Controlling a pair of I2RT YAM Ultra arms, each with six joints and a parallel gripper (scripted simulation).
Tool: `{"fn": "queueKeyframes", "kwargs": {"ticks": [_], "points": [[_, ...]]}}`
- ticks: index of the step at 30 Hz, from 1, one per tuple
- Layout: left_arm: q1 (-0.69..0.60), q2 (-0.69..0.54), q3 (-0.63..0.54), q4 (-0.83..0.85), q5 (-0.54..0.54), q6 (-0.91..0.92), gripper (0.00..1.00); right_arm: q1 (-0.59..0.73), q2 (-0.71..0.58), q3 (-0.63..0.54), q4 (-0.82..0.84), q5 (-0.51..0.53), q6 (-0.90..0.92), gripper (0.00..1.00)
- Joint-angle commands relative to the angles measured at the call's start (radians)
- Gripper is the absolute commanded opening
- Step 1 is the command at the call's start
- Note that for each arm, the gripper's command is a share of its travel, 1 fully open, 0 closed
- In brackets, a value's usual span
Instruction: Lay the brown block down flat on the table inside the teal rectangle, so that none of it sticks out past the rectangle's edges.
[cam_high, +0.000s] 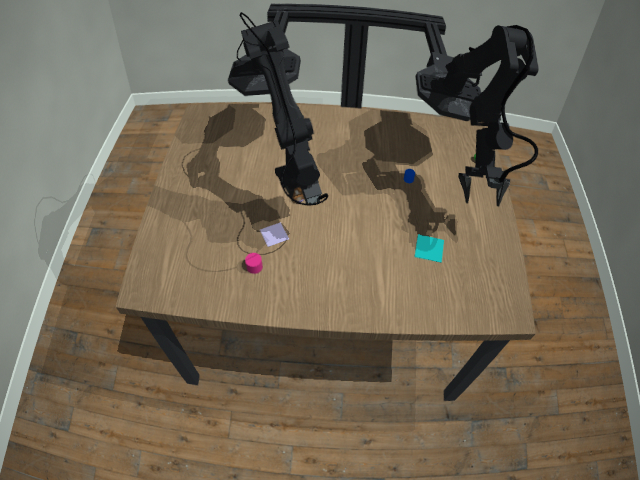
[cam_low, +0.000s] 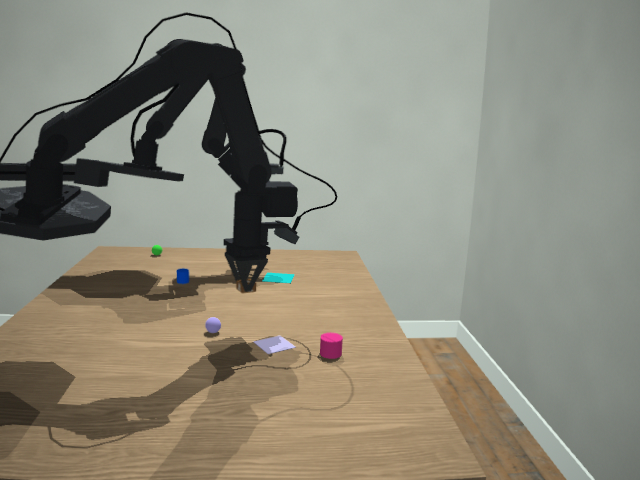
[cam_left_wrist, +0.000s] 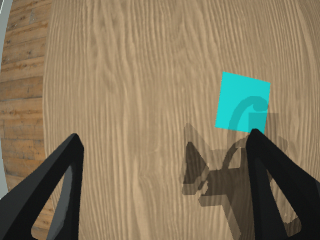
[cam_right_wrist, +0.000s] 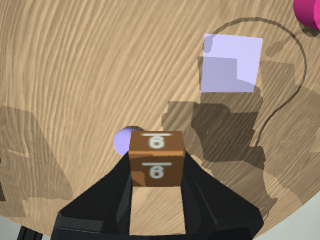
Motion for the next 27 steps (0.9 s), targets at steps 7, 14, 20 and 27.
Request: {"fn": "queueKeyframes", "kwargs": {"ticks": [7,14,20,27], "points": [[-0.002,-0.021,0.010,-0.006,0.005,0.003,1.00,0.288,-0.148,-0.072,-0.094,0.016,0.296,0.27],[-0.002,-0.021,0.010,-0.006,0.005,0.003,1.00,0.369,-0.165,-0.050,-0.120,0.020,0.351,0.27],[-0.002,-0.021,0.010,-0.006,0.005,0.003,1.00,0.369,-0.173,-0.061,-0.060,-0.038,0.331,0.27],[-0.002,-0.021,0.010,-0.006,0.005,0.003,1.00,0.300,-0.236,-0.171,0.130,-0.265,0.272,0.27]]}}
